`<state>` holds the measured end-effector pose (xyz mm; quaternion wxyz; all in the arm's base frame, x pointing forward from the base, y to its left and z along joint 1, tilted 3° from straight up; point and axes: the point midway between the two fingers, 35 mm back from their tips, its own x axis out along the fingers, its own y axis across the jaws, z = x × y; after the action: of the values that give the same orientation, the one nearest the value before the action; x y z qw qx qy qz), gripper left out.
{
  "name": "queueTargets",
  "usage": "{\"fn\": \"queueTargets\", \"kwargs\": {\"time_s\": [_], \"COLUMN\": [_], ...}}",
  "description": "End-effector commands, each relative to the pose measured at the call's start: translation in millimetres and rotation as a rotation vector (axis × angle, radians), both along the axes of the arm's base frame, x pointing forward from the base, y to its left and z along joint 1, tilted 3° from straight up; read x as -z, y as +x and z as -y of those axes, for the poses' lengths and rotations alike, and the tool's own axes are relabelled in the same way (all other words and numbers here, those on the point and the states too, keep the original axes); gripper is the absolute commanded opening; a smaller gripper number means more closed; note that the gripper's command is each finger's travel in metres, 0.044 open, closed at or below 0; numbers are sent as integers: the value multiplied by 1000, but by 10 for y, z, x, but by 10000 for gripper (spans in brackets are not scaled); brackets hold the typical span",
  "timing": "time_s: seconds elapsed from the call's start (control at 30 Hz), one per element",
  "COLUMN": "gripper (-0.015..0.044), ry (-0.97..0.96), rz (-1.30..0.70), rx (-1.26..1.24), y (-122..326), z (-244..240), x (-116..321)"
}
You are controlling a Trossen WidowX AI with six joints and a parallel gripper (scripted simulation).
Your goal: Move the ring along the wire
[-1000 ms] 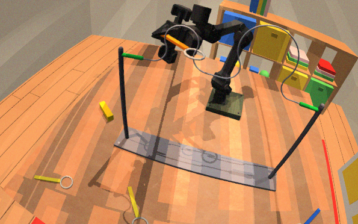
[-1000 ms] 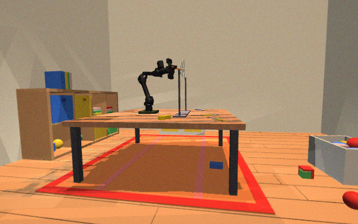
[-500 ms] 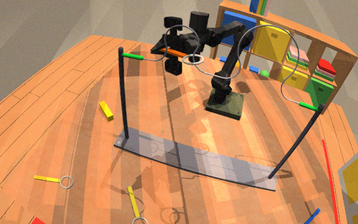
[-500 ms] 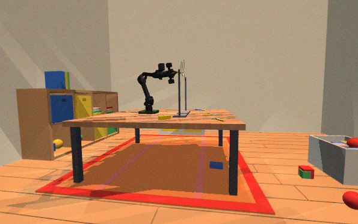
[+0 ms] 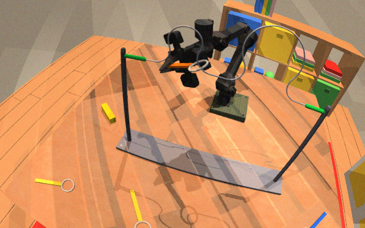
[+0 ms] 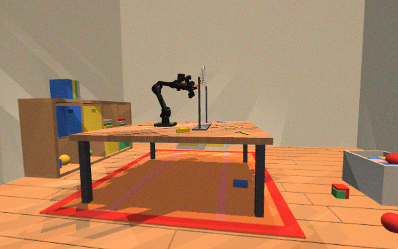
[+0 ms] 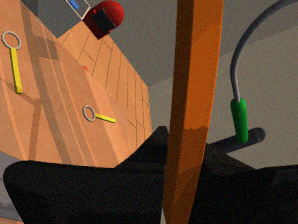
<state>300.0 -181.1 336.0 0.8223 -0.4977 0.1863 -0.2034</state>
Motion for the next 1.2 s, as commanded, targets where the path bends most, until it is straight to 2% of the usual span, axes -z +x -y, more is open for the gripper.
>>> {"fn": "queueTargets", "kwargs": {"time_s": [0.0,0.6,1.17], "gripper": [-150,-150,-150], "ry": [119,562,878], "rz": [9,23,34], "rx": [0,-13,-23], "y": [-9,23,45], "z": [-99,-587,-1068], "x": [143,578,742]}}
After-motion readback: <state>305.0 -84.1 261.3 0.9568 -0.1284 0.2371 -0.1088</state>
